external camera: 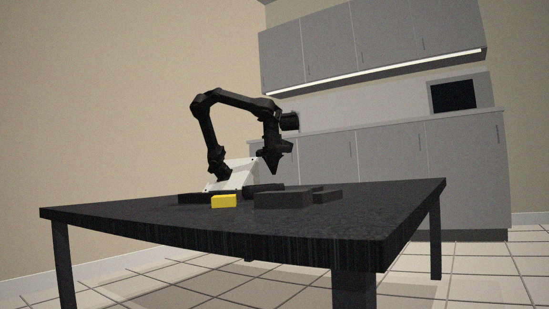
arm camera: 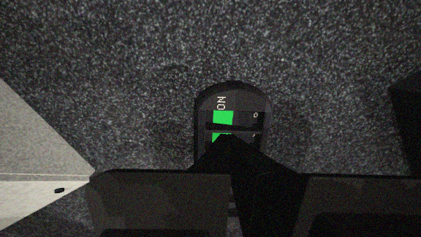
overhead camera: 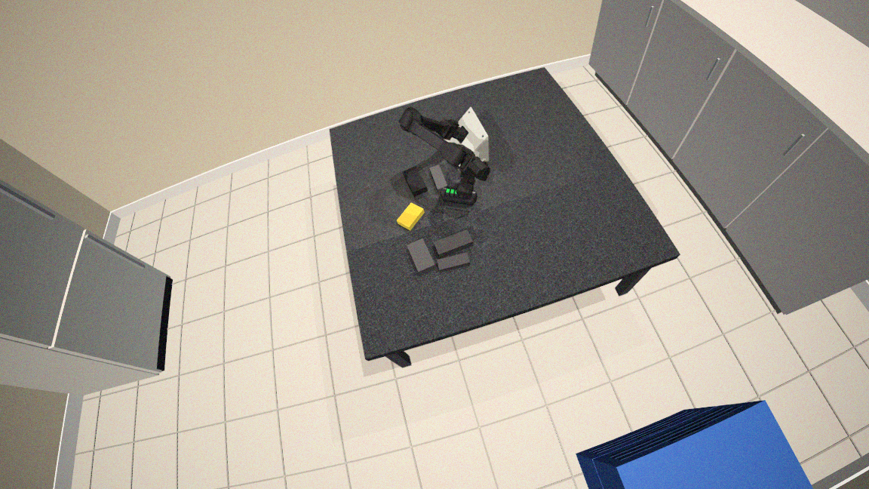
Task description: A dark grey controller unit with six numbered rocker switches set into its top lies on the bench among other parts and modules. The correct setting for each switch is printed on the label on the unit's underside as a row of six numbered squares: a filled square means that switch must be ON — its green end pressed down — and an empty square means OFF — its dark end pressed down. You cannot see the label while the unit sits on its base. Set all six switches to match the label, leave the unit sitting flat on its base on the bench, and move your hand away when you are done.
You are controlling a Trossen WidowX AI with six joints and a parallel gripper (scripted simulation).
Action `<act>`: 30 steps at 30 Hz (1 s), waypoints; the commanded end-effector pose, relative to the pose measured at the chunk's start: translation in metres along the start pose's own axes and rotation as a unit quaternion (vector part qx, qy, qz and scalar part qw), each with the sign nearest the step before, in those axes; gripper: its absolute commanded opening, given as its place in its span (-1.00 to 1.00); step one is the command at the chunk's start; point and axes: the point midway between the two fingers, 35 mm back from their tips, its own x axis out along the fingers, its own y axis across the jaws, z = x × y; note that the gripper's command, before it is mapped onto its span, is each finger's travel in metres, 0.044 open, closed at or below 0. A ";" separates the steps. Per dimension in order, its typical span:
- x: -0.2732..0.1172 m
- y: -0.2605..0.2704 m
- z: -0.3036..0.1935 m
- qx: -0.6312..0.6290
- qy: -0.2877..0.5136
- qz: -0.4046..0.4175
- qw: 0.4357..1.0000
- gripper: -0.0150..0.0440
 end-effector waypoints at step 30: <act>0.001 0.002 -0.049 0.005 0.000 -0.025 1.000 -0.49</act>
